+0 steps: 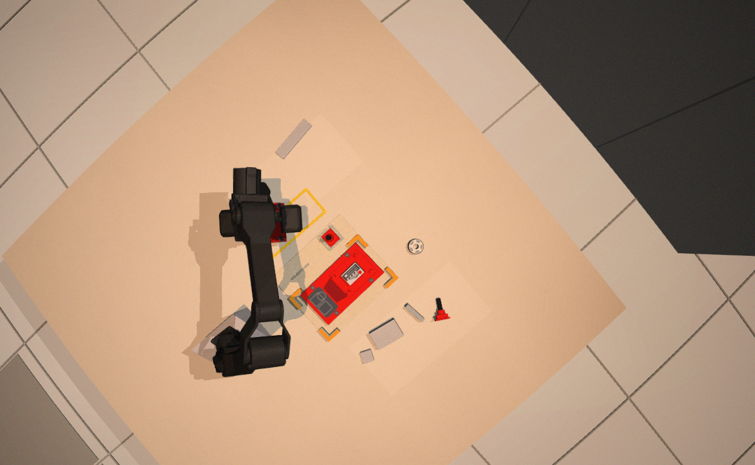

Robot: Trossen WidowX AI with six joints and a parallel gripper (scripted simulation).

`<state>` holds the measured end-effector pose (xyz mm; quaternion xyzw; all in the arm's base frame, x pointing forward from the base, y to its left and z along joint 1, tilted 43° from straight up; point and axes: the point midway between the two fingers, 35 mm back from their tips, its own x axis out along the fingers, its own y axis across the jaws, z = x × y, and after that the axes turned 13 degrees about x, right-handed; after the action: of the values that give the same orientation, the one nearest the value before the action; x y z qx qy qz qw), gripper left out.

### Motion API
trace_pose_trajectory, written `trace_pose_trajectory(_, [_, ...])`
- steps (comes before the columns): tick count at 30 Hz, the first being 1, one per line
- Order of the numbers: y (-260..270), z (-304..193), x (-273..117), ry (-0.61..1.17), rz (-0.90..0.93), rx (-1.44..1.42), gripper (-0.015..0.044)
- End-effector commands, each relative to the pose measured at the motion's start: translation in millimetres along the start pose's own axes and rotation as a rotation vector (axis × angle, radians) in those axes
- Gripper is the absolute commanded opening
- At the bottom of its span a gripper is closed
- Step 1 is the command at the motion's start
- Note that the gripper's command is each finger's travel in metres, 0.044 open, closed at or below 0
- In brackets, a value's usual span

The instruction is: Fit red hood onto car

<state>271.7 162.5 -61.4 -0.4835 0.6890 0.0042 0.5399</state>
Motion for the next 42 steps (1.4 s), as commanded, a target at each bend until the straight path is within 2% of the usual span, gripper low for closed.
trace_pose_trajectory(1, [0.6, -1.0, -0.4, 0.001, 0.004, -0.109, 0.0])
trace_pose_trajectory(8, [0.9, -1.7, -0.6, 0.001, 0.005, -0.259, 0.0])
trace_pose_trajectory(15, [0.8, -1.3, 2.6, 0.0, 0.005, -0.263, 0.0])
trace_pose_trajectory(28, [-0.1, -1.8, 74.6, 0.002, 0.002, -0.262, 0.0])
trace_pose_trajectory(41, [-0.1, -2.0, 75.7, 0.002, 0.002, -0.262, 0.0])
trace_pose_trajectory(42, [-0.3, -0.9, 73.9, -0.001, 0.005, -0.255, 0.0026])
